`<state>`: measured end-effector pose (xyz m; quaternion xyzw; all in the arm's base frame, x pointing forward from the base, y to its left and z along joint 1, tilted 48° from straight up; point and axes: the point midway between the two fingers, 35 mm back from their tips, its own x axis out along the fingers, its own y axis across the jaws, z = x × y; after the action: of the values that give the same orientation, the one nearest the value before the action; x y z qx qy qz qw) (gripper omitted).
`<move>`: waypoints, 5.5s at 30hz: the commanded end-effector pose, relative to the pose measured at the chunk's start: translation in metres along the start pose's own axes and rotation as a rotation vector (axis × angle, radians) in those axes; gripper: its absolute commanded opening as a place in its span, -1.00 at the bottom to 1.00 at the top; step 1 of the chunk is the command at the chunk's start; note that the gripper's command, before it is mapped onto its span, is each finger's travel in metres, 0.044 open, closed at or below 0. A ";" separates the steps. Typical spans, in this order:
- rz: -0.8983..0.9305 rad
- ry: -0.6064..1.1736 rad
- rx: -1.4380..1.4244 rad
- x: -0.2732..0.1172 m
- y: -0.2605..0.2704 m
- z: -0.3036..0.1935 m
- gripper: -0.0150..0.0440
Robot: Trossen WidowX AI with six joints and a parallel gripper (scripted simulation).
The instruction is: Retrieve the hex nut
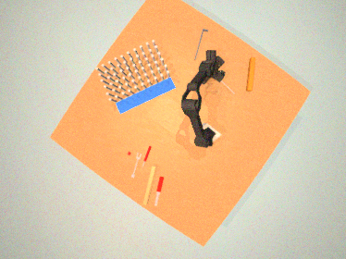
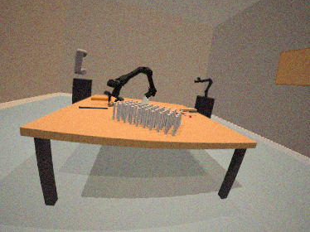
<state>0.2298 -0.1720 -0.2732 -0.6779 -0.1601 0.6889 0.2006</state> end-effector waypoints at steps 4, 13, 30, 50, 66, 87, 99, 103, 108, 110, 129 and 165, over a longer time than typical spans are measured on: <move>0.006 0.005 -0.002 0.005 -0.004 0.003 -0.49; 0.028 0.025 -0.010 0.005 -0.004 0.003 -0.49; 0.071 0.063 -0.030 0.005 -0.004 0.004 -0.49; 0.121 0.105 -0.053 0.005 -0.005 0.004 -0.49; 0.160 0.137 -0.073 0.005 -0.005 0.004 -0.49; 0.189 0.159 -0.087 0.002 0.000 0.000 0.49; 0.221 0.159 -0.076 -0.066 0.028 0.000 1.00; 0.222 0.159 -0.076 -0.069 0.029 0.000 1.00; 0.222 0.159 -0.076 -0.069 0.029 0.000 1.00; 0.222 0.159 -0.076 -0.069 0.029 0.000 1.00; 0.164 0.053 -0.084 -0.064 0.033 -0.008 1.00; 0.003 -0.274 -0.078 -0.063 0.029 -0.018 0.46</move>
<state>0.2468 -0.2312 -0.2300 -0.5869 -0.2108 0.7671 0.1507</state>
